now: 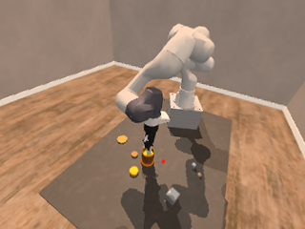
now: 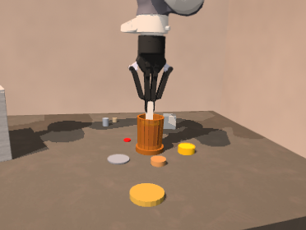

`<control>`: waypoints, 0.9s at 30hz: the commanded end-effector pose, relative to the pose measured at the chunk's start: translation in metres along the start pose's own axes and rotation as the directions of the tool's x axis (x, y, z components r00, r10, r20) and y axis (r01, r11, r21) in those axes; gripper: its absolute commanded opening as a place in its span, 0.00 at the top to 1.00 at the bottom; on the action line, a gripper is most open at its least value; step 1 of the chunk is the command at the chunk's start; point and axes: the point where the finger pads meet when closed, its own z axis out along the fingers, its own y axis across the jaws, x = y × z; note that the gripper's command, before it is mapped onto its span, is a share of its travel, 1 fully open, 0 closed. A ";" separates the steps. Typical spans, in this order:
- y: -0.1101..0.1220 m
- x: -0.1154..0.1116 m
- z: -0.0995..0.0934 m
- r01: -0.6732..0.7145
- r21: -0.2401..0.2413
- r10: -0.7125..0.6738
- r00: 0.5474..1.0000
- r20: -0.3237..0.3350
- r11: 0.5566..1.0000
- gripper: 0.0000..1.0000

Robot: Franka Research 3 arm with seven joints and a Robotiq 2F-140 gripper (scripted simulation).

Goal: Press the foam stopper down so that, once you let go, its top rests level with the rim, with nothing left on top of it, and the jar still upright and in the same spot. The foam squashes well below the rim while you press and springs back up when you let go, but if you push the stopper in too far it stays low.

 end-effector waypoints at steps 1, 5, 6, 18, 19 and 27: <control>-0.001 -0.002 0.004 0.006 0.002 -0.006 1.000 0.003 1.000 1.00; -0.001 -0.002 0.004 0.006 0.002 -0.006 1.000 0.003 1.000 1.00; -0.001 -0.002 0.004 0.006 0.002 -0.006 1.000 0.003 1.000 1.00; -0.001 -0.002 0.004 0.006 0.002 -0.006 1.000 0.003 1.000 1.00; -0.001 -0.002 0.004 0.006 0.002 -0.006 1.000 0.003 1.000 1.00; -0.001 -0.001 -0.001 0.006 0.002 -0.006 1.000 0.003 1.000 1.00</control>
